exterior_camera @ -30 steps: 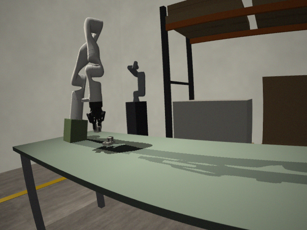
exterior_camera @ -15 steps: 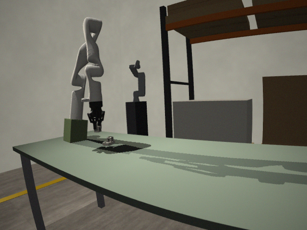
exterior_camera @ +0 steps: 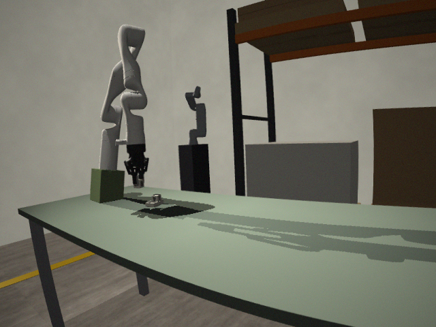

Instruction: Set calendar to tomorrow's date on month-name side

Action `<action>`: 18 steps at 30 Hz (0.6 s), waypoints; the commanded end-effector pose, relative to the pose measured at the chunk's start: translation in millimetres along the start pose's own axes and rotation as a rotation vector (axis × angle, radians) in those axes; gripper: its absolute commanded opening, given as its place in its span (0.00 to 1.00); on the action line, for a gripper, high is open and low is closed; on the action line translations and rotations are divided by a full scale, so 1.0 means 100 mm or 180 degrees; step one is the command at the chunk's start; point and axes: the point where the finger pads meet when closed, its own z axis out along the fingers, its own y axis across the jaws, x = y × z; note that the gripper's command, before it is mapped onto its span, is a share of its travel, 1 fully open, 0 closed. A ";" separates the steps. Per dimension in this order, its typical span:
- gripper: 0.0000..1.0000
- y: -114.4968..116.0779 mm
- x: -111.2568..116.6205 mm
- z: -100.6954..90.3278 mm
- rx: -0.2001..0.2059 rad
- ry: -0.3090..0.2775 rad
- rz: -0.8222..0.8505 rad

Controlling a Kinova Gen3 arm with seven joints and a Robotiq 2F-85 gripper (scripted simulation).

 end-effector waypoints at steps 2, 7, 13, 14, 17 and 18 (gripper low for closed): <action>0.28 -0.03 -0.03 0.01 0.0020 -0.0023 -0.0029; 0.28 -0.03 -0.02 0.11 0.0017 -0.0012 -0.0034; 0.28 -0.03 -0.02 0.35 0.0018 -0.0017 -0.0034; 0.28 -0.03 -0.02 0.40 0.0019 -0.0019 -0.0034; 0.28 -0.03 -0.02 0.45 0.0017 -0.0016 -0.0034; 0.28 -0.03 -0.02 0.50 0.0018 -0.0019 -0.0034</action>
